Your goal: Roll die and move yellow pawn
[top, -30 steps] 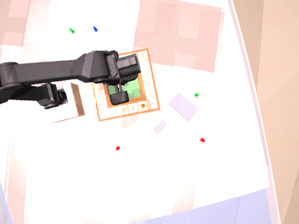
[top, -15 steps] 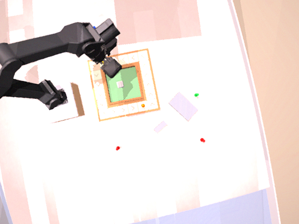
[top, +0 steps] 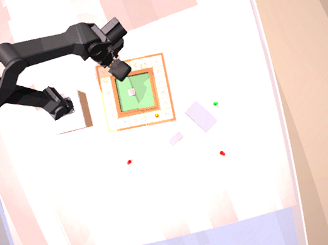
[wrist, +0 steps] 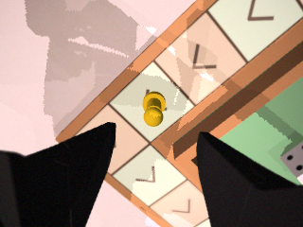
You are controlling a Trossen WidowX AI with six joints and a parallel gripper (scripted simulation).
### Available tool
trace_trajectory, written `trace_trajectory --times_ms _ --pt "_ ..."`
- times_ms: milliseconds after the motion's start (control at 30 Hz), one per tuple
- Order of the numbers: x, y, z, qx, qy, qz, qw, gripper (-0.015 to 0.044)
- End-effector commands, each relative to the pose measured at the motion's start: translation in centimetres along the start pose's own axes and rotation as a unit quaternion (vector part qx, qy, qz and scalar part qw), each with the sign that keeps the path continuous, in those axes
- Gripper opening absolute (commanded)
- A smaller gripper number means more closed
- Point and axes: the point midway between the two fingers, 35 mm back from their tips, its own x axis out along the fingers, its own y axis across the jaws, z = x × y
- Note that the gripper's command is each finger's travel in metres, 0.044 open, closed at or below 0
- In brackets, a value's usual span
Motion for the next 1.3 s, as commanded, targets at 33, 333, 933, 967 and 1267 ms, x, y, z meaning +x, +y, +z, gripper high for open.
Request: trace_trajectory --times_ms 33,333,933,967,1267 --pt "0.8 0.1 -0.2 -0.003 0.004 0.002 1.0 0.02" --pt "2.2 0.1 -0.1 -0.003 0.004 0.002 1.0 0.02" --pt "4.8 0.2 -0.2 -0.003 0.005 0.002 1.0 0.02" --pt "4.8 0.2 -0.2 -0.003 0.005 0.002 1.0 0.0174" --pt "4.8 0.2 -0.2 -0.003 0.005 0.002 1.0 0.0016"
